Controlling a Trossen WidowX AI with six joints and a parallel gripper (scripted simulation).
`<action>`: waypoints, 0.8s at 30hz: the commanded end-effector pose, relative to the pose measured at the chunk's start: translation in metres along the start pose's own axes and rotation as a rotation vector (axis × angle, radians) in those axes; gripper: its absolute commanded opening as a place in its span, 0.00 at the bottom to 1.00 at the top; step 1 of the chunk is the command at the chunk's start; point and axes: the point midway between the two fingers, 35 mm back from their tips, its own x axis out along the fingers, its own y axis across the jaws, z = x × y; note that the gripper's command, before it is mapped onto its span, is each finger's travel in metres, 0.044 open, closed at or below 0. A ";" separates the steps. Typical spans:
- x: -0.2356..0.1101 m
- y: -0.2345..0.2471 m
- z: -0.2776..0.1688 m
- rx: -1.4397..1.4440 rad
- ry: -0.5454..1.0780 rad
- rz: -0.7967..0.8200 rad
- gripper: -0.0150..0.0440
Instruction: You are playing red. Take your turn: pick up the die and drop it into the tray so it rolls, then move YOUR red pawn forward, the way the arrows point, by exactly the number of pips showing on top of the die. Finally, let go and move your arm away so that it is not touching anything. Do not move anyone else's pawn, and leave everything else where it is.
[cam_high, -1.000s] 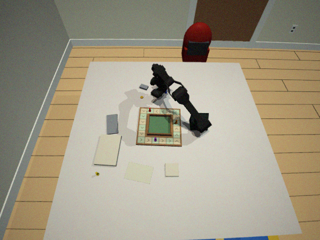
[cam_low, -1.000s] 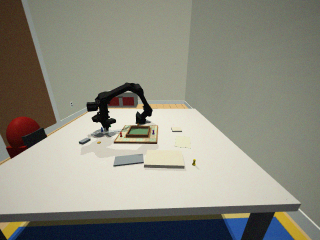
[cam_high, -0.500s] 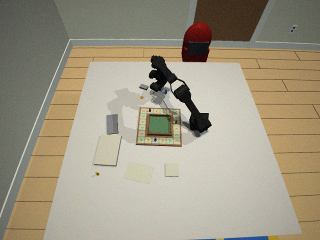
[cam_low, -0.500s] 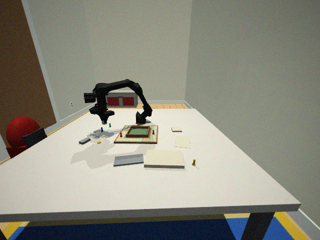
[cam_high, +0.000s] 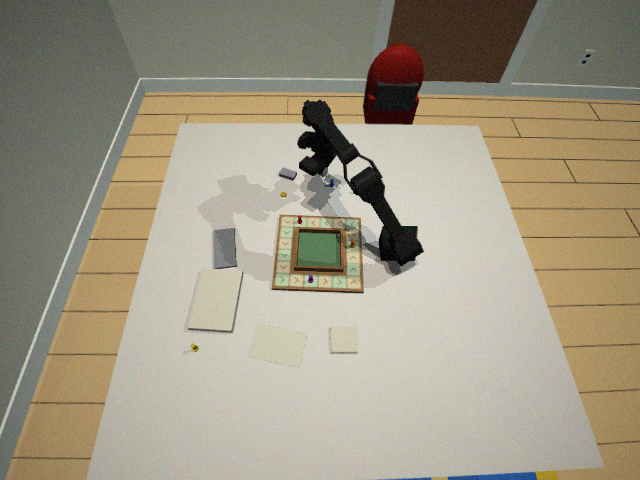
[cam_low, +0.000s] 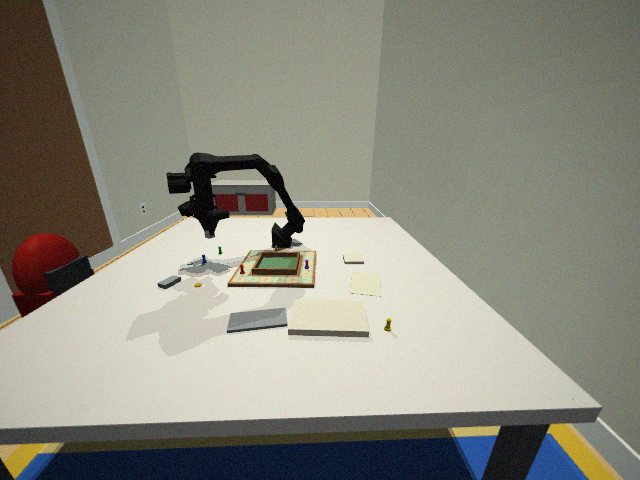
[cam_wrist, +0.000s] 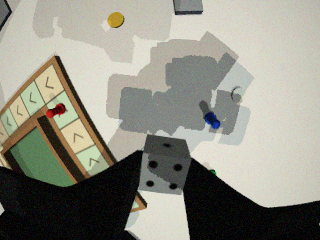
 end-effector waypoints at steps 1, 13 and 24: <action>-0.001 0.020 -0.004 0.054 0.005 -0.004 0.25; 0.001 0.082 -0.027 0.295 0.000 -0.007 0.25; 0.010 0.133 -0.059 0.514 0.001 -0.005 0.25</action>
